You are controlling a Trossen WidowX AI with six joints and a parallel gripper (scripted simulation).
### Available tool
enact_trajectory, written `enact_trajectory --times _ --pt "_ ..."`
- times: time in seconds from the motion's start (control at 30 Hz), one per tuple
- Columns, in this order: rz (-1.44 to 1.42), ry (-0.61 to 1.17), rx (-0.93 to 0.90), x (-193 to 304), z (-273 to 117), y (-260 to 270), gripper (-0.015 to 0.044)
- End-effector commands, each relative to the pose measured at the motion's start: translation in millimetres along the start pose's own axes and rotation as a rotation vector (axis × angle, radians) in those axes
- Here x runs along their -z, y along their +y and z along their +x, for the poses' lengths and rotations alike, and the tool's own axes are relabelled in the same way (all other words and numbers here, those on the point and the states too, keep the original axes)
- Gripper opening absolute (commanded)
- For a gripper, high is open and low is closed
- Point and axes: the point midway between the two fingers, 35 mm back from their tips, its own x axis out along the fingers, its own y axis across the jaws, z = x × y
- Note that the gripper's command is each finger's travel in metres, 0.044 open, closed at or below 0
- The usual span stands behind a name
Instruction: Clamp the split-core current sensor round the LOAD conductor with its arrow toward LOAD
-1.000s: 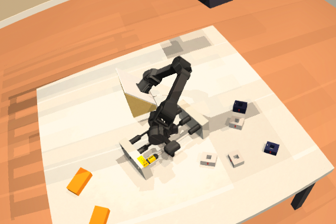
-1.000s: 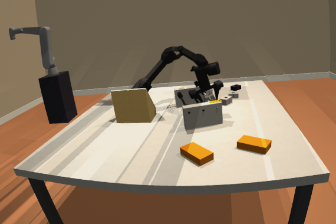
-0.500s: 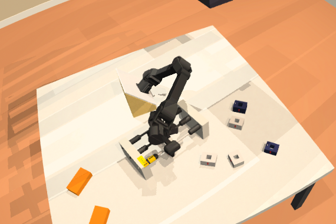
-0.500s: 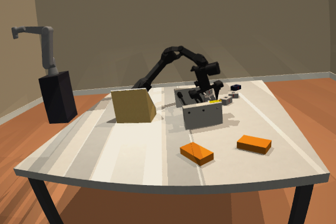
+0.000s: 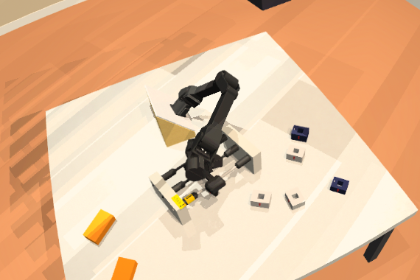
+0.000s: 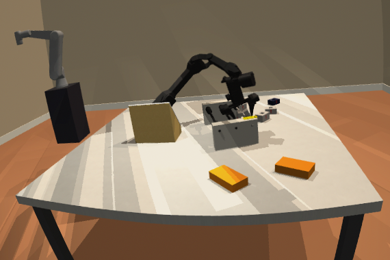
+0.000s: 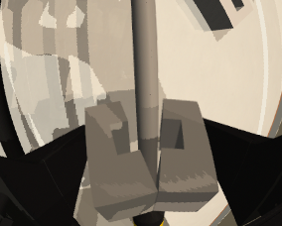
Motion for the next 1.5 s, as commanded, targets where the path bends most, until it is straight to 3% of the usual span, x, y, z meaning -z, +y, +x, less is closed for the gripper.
enact_trajectory --times 0.0,0.33,0.9,1.1,1.47 --pt "-0.003 0.000 0.002 0 0 -1 0.0000" --pt "-0.003 0.000 0.002 0 0 -1 0.0000" --pt "0.001 0.004 0.025 1 -2 0 0.0440" --pt "-0.001 0.020 0.221 6 -25 3 0.0440" --pt "-0.001 0.021 0.223 7 -11 0 0.0440"
